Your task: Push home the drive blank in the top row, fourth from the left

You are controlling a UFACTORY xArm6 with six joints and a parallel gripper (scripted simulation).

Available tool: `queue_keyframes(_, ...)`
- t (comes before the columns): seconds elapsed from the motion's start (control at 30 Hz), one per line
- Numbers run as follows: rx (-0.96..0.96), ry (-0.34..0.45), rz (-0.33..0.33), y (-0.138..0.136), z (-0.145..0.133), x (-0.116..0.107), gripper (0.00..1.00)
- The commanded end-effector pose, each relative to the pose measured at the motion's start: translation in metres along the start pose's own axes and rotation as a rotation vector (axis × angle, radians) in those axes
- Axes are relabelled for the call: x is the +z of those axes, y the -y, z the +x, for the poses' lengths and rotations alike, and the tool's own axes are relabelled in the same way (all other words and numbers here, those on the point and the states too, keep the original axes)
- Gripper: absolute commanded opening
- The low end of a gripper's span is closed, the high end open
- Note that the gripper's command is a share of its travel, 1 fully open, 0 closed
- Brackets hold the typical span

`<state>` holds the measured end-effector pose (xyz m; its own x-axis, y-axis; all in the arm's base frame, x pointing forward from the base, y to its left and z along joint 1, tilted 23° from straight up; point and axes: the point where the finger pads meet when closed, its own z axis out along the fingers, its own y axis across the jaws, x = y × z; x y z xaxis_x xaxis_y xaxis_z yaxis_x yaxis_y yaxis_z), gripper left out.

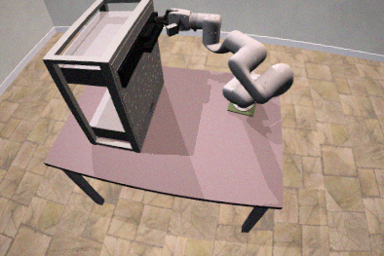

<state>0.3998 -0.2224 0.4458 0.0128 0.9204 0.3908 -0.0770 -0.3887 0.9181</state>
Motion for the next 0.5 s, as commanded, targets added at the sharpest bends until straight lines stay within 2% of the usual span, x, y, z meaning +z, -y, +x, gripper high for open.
queue_keyframes(0.0,-0.002,-0.001,-0.002,-0.0016,0.0004,0.0014,0.00)
queue_keyframes(0.47,-0.002,-0.001,-0.002,-0.0016,0.0005,0.0034,0.00)
